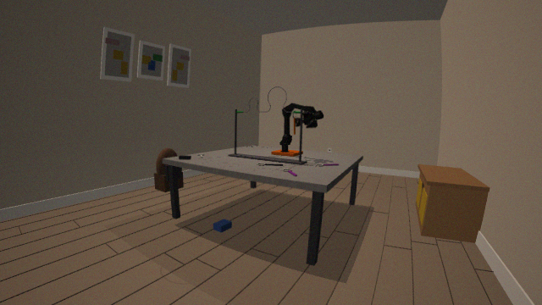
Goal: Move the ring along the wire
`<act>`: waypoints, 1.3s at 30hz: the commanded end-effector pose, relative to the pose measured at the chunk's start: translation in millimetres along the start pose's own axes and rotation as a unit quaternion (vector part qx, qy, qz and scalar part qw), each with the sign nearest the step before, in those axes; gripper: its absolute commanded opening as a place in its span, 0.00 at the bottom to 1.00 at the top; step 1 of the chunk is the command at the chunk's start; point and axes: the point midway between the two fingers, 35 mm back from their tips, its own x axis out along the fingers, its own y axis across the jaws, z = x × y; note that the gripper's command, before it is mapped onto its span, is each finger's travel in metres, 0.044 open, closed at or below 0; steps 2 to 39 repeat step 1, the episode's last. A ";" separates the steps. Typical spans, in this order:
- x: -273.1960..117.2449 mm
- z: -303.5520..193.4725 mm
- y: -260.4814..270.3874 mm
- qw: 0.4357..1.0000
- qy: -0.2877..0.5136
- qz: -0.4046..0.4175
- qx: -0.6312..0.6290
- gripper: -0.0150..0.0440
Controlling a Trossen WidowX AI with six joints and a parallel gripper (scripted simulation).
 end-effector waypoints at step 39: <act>-0.1 0.4 -0.1 1.000 -0.001 -0.001 0.002 1.00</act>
